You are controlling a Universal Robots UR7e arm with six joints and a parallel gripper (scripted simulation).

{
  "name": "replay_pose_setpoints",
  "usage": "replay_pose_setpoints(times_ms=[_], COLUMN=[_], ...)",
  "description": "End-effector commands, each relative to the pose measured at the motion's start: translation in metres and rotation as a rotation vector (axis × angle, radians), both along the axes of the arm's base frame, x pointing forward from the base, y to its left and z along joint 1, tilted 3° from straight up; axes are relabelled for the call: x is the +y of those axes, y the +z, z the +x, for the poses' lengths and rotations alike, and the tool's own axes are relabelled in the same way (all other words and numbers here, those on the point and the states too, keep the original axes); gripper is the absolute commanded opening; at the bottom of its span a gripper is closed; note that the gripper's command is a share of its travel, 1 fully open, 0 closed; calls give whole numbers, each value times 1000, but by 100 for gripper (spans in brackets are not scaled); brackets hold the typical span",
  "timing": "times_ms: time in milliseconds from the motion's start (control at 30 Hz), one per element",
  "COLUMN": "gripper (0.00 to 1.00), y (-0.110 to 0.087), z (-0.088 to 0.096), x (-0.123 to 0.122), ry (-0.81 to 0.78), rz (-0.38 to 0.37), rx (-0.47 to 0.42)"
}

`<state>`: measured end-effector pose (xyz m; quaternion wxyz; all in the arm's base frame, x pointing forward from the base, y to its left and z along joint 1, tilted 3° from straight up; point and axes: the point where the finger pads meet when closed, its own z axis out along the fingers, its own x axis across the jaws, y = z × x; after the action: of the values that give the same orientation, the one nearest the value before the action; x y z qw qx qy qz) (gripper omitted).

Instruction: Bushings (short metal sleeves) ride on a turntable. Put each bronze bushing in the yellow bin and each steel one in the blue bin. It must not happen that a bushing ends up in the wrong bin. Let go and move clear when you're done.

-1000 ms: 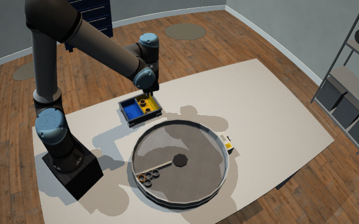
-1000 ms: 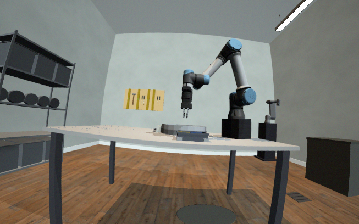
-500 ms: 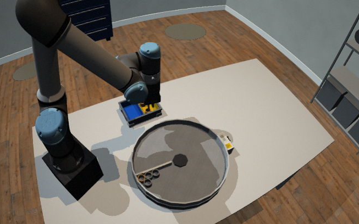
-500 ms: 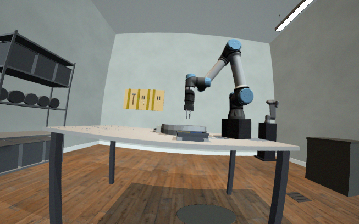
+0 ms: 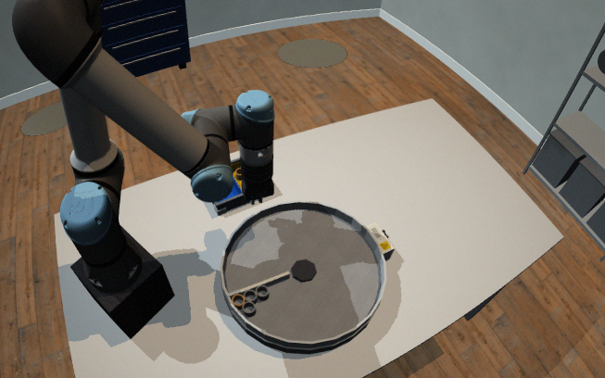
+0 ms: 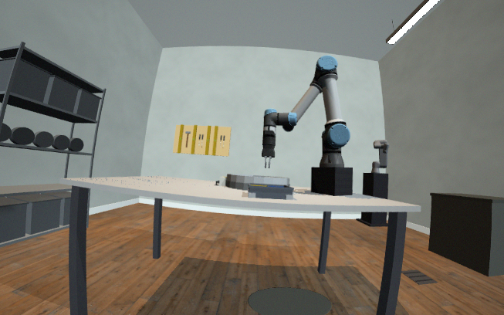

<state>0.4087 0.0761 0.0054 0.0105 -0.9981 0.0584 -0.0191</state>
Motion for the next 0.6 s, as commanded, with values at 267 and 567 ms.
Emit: replay_pose_setpoints(times_ms=[267, 567], gripper=[40, 40], y=[-2, -5], z=[-20, -35], x=[-69, -119], ry=[2, 2], rz=[4, 3], rx=[-4, -3])
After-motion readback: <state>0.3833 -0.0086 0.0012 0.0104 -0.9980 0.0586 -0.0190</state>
